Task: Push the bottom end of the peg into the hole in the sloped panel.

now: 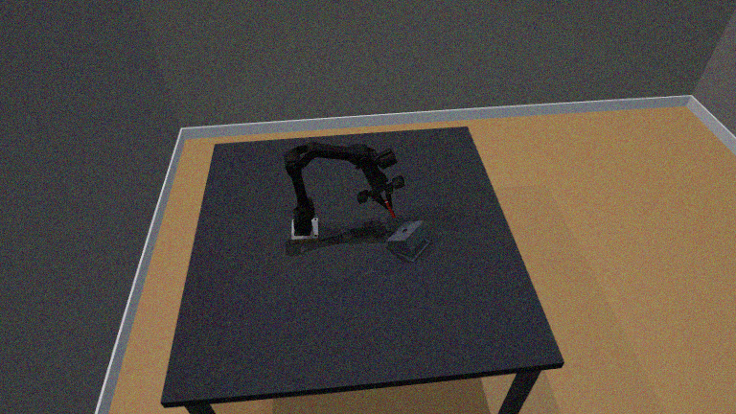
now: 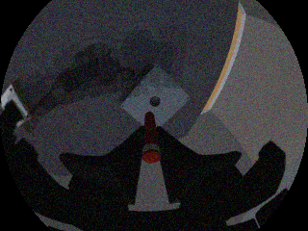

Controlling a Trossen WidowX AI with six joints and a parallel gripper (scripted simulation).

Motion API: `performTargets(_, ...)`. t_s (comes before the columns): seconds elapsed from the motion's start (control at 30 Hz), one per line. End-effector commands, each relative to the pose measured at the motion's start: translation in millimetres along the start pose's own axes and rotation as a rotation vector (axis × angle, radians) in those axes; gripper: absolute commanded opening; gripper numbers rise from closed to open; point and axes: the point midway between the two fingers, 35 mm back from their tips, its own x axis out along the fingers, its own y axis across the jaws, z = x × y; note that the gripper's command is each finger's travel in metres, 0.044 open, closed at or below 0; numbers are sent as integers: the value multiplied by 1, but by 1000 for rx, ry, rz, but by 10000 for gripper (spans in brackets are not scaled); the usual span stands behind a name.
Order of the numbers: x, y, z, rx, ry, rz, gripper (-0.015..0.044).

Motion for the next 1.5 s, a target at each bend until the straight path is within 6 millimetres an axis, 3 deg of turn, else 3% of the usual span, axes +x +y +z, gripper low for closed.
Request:
performTargets(0.0, 5, -1, 1, -17, 6, -9, 0)
performTargets(0.73, 39, -6, 6, -77, 28, -62, 0)
performTargets(1.47, 53, -8, 6, -59, 31, -68, 0)
